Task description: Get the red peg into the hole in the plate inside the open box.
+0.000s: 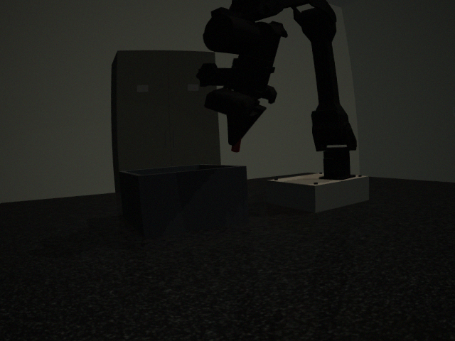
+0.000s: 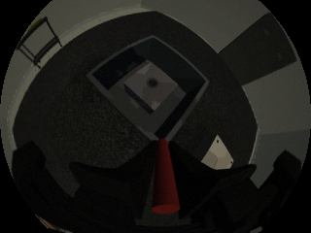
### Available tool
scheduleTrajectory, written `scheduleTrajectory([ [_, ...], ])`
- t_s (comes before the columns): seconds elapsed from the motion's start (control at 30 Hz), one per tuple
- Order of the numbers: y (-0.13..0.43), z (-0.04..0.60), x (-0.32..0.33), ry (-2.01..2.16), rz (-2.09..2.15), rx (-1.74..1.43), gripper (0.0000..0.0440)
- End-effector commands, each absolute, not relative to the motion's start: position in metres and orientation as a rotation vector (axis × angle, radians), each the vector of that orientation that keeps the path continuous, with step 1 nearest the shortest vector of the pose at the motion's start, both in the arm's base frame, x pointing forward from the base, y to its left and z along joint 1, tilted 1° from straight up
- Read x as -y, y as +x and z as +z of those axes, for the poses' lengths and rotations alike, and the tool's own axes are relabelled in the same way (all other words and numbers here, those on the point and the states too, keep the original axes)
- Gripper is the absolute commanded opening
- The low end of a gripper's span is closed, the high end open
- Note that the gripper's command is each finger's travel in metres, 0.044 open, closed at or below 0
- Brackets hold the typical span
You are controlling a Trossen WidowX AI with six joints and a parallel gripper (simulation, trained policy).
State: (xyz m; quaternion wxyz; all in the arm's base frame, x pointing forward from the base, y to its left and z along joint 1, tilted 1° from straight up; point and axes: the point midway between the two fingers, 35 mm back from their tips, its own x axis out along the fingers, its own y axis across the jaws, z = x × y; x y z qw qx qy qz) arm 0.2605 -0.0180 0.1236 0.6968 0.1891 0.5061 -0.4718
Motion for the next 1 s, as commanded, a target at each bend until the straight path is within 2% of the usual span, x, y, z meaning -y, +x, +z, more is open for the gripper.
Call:
scheduleTrajectory([
  [0.0,0.270,0.124,0.033,0.444,-1.072,-1.110,0.0000],
  [0.6,0.309,0.104,0.104,0.527,-1.056,-1.098,0.0000],
  [0.97,0.324,0.078,0.126,0.517,-0.949,-1.158,0.0000],
])
